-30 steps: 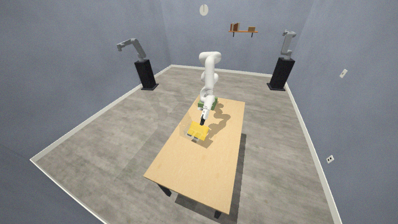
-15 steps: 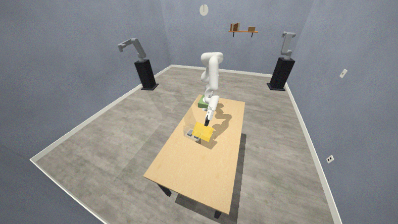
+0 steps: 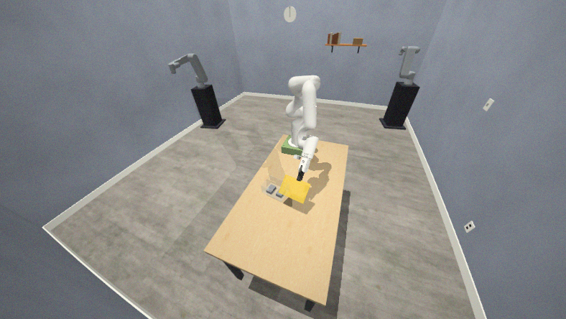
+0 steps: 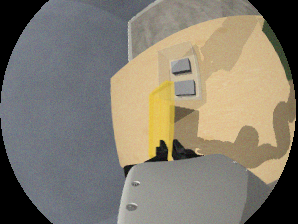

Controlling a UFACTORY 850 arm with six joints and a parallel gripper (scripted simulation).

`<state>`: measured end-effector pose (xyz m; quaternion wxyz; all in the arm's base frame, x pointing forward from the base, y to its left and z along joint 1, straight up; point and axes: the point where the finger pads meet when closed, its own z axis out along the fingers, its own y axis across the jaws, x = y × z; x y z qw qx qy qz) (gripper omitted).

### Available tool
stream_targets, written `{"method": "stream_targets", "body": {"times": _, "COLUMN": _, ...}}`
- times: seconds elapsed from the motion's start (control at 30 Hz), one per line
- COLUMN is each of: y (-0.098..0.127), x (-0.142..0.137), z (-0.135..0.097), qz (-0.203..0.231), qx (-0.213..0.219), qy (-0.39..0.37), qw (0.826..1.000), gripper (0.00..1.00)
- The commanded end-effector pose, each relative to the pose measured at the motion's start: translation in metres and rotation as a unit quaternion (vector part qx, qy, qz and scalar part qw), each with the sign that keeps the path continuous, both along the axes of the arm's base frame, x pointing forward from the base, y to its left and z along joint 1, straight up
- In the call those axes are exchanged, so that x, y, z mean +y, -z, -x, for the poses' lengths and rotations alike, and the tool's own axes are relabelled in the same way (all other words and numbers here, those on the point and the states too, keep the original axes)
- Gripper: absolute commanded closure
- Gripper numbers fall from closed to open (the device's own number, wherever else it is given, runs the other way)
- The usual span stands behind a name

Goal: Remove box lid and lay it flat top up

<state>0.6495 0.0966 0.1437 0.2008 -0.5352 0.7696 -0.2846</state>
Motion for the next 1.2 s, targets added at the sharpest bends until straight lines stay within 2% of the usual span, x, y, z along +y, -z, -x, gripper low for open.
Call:
{"method": "stream_targets", "body": {"times": 0.0, "y": -0.001, "x": 0.016, "z": -0.003, "qz": 0.001, "qx": 0.0, "qy": 0.001, "qw": 1.0, "gripper": 1.0}}
{"method": "stream_targets", "body": {"times": 0.67, "y": -0.001, "x": 0.056, "z": -0.008, "qz": 0.001, "qx": 0.0, "qy": 0.001, "qw": 1.0, "gripper": 1.0}}
{"method": "stream_targets", "body": {"times": 1.17, "y": -0.001, "x": 0.067, "z": -0.009, "qz": 0.001, "qx": 0.0, "qy": 0.001, "qw": 1.0, "gripper": 1.0}}
